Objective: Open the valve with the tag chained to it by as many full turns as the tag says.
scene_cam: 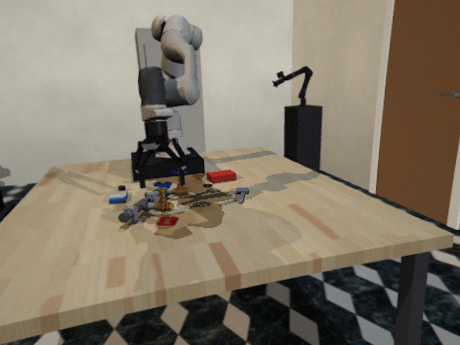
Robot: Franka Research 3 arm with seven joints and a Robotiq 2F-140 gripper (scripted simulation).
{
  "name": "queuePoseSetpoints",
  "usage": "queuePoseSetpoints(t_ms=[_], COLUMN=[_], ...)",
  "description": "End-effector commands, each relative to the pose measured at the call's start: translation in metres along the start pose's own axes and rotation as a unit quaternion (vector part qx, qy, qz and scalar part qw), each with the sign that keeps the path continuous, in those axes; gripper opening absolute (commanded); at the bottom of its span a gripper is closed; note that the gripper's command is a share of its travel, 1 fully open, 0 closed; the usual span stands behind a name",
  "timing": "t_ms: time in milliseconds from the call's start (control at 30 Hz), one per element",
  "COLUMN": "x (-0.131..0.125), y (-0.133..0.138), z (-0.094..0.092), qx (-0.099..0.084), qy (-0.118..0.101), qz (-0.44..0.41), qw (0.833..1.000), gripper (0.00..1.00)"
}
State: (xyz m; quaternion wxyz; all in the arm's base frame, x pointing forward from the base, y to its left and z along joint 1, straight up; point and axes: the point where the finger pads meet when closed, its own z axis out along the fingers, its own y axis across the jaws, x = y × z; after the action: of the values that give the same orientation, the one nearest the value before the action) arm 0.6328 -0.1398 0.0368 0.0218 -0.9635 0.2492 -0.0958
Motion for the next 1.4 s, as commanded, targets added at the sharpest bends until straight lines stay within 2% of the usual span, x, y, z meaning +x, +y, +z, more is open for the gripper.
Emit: queuePoseSetpoints(t_ms=[0,167,367,433,467,933,1000,1033,1367], x=[0.0003,0.0003,0.0003,0.0003,0.0003,0.0003,0.0003,0.0003,0.0003], y=[-0.0005,-0.0005,-0.0005,-0.0005,-0.0005,-0.0005,-0.0005,-0.0005,-0.0005], z=[0.0010,0.0010,0.0010,0.0010,0.0010,0.0010,0.0010,0.0010,0.0010], qx=[-0.008,-0.003,0.001,0.001,0.002,0.000,0.000,-0.002,-0.013], qy=[0.005,0.011,0.017,0.017,0.019,0.035,0.035,0.037,0.043], qz=[0.139,0.217,0.307,0.307,0.344,0.523,0.523,0.553,0.653], qw=[0.990,0.976,0.952,0.952,0.939,0.852,0.852,0.833,0.756], gripper=[1.00,1.00,1.00,1.00,1.00,1.00,1.00,1.00,1.00])
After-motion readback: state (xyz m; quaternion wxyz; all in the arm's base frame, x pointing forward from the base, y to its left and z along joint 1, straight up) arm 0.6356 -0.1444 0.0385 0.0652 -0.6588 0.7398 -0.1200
